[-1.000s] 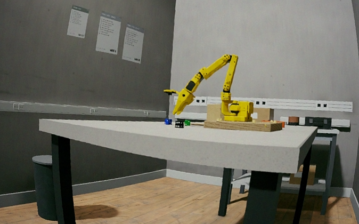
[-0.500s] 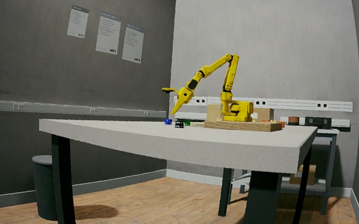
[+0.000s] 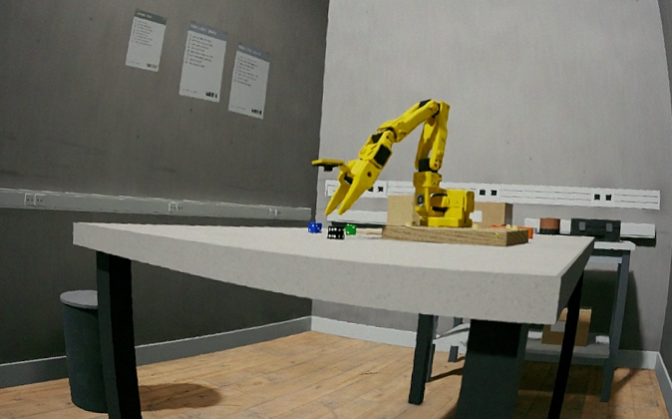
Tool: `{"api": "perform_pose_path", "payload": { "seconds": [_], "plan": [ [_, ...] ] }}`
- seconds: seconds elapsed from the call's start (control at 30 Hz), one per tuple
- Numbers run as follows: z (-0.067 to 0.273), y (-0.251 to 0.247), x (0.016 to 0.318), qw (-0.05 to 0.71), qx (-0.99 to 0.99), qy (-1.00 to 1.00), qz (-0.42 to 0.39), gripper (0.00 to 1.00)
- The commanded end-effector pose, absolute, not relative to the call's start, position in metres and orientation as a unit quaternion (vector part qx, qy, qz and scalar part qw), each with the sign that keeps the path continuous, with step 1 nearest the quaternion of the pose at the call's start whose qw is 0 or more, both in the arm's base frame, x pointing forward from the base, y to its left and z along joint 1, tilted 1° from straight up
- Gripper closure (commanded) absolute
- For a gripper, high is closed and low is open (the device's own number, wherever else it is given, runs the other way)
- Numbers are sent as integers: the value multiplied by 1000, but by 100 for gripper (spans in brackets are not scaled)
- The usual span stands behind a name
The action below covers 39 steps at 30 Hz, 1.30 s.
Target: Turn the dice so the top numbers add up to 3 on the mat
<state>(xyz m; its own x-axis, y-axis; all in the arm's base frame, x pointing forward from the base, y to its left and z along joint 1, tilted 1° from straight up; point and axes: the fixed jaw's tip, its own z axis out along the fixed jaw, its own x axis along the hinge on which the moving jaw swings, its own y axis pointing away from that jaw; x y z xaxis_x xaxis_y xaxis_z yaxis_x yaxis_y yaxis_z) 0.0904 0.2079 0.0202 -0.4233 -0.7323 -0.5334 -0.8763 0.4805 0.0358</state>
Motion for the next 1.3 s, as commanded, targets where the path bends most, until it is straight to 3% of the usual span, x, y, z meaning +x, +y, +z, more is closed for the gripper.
{"api": "perform_pose_path", "payload": {
  "seconds": [0.0, 0.23, 1.27],
  "plan": [
    [20, 219, 73, 226, -524, 804, 167, 72],
    [20, 224, 58, 220, -551, 786, 175, 72],
    [20, 224, 58, 221, -559, 780, 172, 72]
  ]
}}
